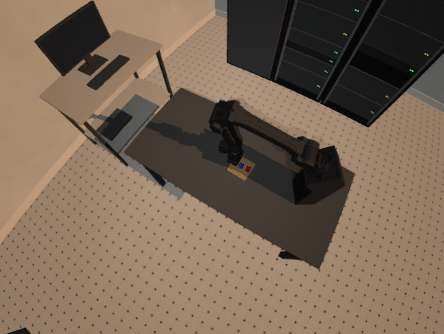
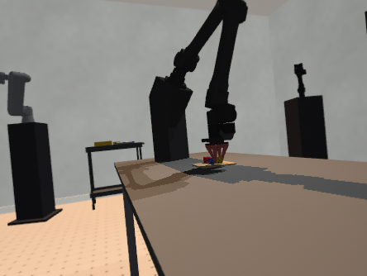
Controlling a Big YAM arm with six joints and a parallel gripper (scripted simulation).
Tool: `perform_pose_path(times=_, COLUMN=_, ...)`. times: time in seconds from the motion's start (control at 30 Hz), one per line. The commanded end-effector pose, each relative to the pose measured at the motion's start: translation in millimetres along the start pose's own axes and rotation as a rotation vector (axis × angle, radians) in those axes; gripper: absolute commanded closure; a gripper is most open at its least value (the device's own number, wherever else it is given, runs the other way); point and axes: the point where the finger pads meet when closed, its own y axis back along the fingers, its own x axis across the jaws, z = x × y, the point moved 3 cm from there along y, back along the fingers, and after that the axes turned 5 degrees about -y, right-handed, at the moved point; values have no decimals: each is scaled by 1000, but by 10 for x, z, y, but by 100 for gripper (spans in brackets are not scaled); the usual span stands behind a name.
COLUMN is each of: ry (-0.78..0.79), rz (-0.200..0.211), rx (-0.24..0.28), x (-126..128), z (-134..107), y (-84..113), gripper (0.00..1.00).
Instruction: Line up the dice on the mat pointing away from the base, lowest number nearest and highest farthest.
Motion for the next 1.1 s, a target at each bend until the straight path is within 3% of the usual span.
perform_pose_path(times=0.0, ry=16, rz=9, rx=-21, x=115, z=84, y=71, gripper=80)
perform_pose_path(times=0.63, ry=16, rz=9, rx=-21, x=114, z=82, y=67, gripper=80)
perform_pose_path(times=1.07, ry=8, rz=5, rx=-6, x=69, z=5, y=-63, gripper=80)
